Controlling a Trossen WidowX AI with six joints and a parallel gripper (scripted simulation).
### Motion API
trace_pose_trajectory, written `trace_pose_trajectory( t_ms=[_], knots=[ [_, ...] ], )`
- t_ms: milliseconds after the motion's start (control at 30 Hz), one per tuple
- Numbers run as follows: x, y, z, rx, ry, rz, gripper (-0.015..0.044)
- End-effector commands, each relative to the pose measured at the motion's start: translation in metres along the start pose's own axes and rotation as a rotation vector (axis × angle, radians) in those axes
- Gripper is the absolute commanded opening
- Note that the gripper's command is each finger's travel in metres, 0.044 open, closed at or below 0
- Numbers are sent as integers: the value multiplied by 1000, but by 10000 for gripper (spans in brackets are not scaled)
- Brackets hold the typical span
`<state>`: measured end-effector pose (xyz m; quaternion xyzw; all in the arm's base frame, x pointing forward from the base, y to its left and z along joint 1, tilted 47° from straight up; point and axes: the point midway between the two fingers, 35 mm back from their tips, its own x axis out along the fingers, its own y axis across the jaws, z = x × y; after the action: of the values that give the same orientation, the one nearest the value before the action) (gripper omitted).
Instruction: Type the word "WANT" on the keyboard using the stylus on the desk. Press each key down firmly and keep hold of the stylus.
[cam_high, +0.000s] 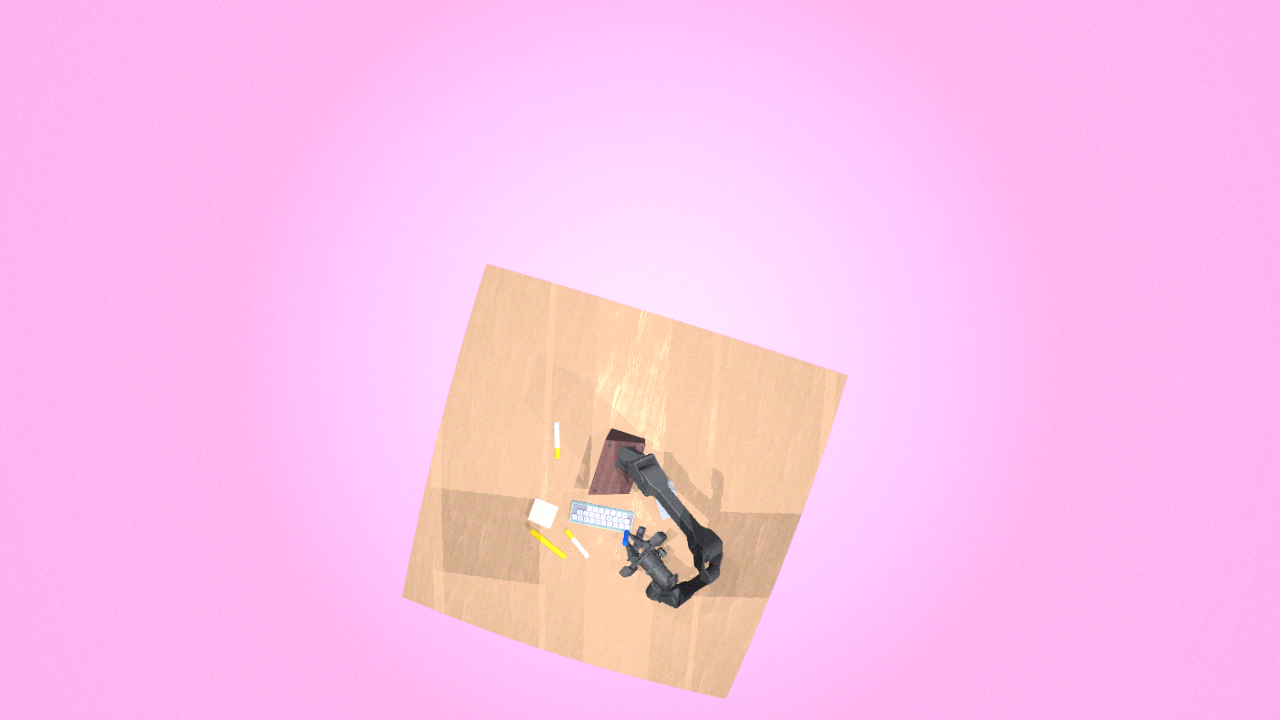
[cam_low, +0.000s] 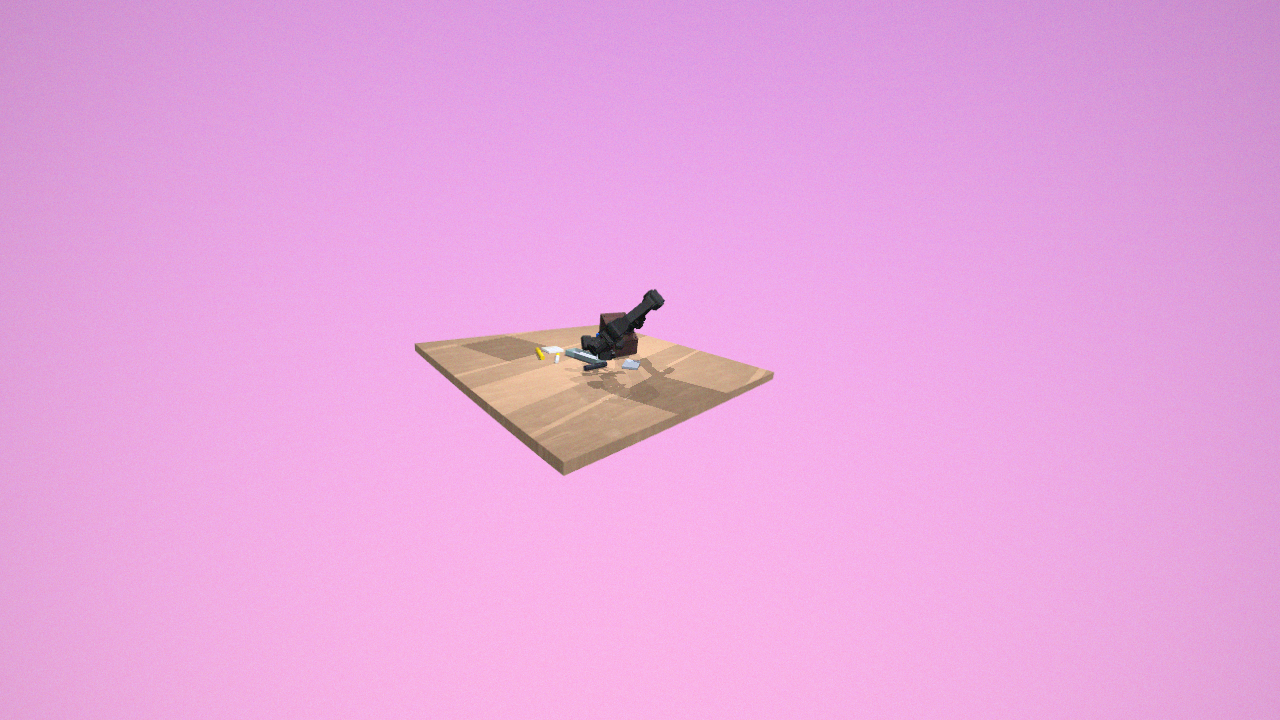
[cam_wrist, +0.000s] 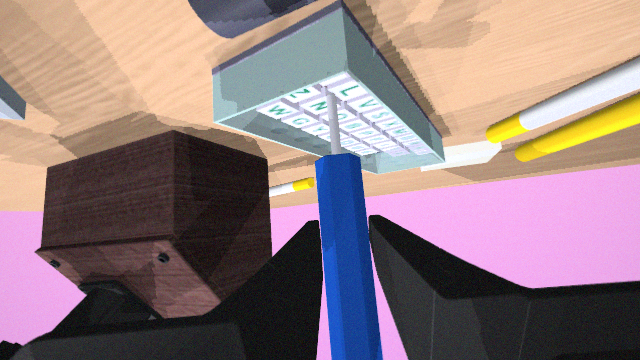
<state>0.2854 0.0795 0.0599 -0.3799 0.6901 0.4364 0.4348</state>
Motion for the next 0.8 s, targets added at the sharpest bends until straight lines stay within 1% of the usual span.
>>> trace_pose_trajectory(
  t_ms=[0,767],
  knots=[
    [2,0,2,6,-2,2,81],
    [6,0,11,6,-2,2,81]
  ],
)
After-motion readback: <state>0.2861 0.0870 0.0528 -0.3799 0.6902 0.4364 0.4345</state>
